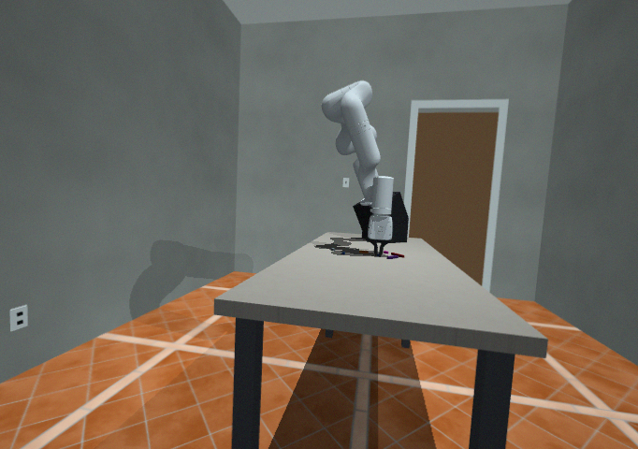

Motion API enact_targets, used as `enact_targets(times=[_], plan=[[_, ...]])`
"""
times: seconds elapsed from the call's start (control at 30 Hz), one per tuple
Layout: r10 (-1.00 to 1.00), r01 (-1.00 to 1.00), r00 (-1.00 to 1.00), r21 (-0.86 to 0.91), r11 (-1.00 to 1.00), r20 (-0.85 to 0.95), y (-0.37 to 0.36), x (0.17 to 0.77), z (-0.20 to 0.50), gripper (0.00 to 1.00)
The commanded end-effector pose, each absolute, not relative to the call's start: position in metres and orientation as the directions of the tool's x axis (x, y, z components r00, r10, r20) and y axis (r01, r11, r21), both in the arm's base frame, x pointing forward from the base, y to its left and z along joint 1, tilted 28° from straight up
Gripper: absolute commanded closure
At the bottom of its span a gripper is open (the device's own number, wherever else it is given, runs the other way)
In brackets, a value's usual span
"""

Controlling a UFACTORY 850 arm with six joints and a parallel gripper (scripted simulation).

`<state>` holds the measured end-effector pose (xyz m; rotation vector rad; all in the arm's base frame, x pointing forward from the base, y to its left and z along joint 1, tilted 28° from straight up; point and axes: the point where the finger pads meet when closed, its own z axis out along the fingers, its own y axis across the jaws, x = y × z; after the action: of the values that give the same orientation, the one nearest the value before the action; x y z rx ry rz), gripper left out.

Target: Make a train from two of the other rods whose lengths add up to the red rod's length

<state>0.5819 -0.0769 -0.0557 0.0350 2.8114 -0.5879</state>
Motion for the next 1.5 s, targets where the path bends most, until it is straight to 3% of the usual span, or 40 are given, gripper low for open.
enact_targets(times=[0.0,0.57,1.1,1.47], plan=[[-0.031,0.078,-0.963,-0.390,0.918,-0.266,-0.077,0.582,-0.055,0.96],[-0.031,0.078,-0.963,-0.390,0.918,-0.266,-0.077,0.582,-0.055,0.76],[-0.031,0.078,-0.963,-0.390,0.917,-0.266,-0.074,0.581,-0.050,0.76],[-0.031,0.078,-0.963,-0.390,0.917,-0.266,-0.053,0.567,-0.002,0.76]])
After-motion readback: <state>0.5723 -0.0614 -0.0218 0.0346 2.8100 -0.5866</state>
